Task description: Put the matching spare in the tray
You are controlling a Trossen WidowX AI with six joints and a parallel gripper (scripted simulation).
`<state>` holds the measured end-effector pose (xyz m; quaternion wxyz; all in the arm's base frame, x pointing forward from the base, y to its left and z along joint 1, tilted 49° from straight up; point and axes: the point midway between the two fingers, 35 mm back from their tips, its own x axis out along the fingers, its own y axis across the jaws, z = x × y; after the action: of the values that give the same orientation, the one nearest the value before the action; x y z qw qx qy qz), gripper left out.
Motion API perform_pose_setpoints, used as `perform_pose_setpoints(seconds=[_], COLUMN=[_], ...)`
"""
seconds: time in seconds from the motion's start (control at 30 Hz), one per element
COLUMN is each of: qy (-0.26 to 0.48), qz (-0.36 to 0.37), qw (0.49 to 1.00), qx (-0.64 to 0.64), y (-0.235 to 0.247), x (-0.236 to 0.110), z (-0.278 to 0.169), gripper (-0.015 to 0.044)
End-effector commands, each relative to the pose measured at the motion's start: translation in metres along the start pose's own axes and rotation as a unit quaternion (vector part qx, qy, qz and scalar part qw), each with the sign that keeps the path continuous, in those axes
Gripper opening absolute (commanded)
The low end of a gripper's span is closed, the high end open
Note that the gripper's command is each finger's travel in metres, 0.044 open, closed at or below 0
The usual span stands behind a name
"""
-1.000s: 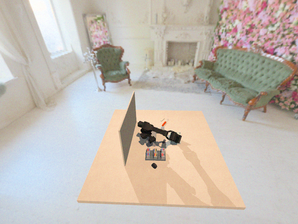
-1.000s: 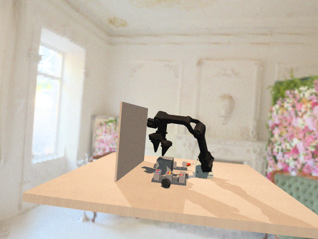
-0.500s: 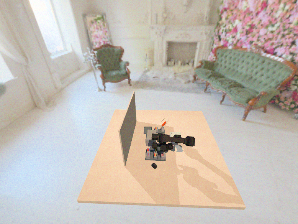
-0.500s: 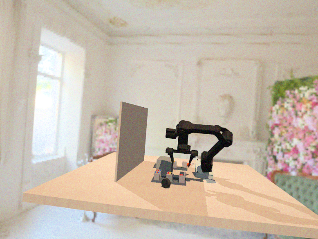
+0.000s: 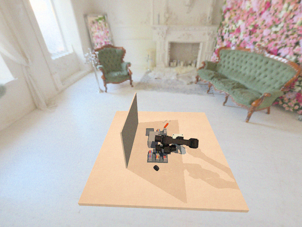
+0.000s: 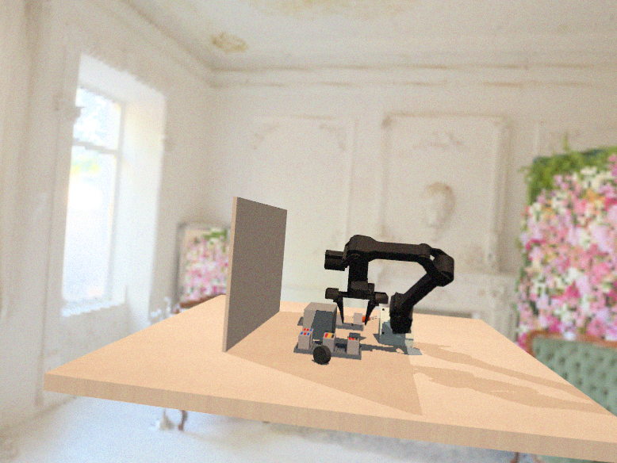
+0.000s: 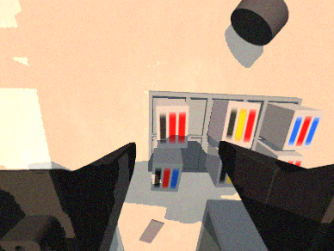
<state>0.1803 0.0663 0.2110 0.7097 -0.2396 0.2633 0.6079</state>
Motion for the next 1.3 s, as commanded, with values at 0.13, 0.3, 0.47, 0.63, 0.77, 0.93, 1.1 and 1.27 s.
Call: perform_pose_setpoints(seconds=[0.13, 0.3, 0.47, 0.63, 0.77, 0.93, 1.1, 1.27], qy=[-0.001, 0.000, 0.003, 0.005, 0.006, 0.007, 0.007, 0.006], qz=[0.001, 0.001, 0.001, 0.001, 0.001, 0.001, 0.000, 0.000], qw=[1.000, 1.000, 1.000, 1.000, 1.000, 1.000, 1.000, 1.000], qx=[-0.002, -0.002, -0.002, -0.002, -0.003, -0.003, -0.003, -0.003], y=[0.002, 0.001, 0.000, 0.000, -0.001, -0.001, -0.001, -0.001], x=[0.001, 0.005, 0.013, 0.021, 0.027, 0.035, 0.043, 0.051], z=[0.000, -0.001, -0.002, -0.003, -0.003, -0.003, -0.003, -0.003], gripper=[0.0300, 0.0300, 0.0300, 0.0300, 0.0300, 0.0300, 0.0300, 0.0300])
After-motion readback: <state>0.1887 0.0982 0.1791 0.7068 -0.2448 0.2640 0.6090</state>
